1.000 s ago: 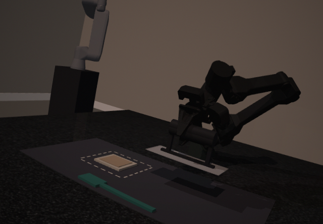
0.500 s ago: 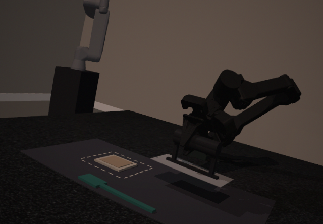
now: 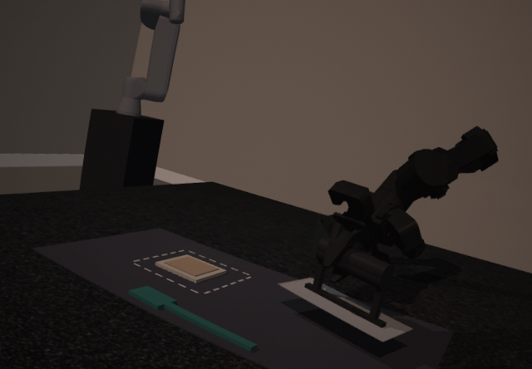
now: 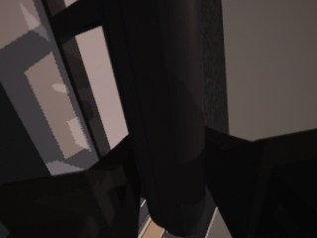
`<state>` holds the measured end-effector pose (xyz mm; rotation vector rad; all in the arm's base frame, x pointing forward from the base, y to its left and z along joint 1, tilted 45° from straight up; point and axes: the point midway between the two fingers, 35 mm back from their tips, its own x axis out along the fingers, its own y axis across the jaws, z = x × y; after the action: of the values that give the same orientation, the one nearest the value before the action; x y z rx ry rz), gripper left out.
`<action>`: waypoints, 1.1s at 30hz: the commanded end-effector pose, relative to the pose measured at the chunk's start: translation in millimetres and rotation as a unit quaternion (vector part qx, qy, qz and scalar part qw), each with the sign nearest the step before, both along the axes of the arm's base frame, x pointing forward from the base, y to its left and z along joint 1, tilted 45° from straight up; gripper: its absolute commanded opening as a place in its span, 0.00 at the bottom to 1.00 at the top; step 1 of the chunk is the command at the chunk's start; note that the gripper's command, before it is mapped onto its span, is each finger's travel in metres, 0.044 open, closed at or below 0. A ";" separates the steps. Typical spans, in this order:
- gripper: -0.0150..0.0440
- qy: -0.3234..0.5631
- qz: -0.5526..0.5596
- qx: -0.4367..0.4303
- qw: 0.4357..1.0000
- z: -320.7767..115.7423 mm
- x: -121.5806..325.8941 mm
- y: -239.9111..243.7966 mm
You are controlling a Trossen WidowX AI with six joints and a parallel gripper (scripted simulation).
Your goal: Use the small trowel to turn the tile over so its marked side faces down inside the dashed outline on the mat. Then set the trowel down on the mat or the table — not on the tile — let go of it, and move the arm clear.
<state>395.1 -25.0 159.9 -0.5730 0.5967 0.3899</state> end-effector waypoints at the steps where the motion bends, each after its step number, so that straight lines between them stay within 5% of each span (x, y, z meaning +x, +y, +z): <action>1: 0.25 0.007 -0.029 -0.001 1.000 14.7 2.4 12.6; 33: 0.25 0.017 -0.054 0.001 0.998 4.8 6.8 48.9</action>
<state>400.6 23.3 167.2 -0.5357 0.6585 0.3156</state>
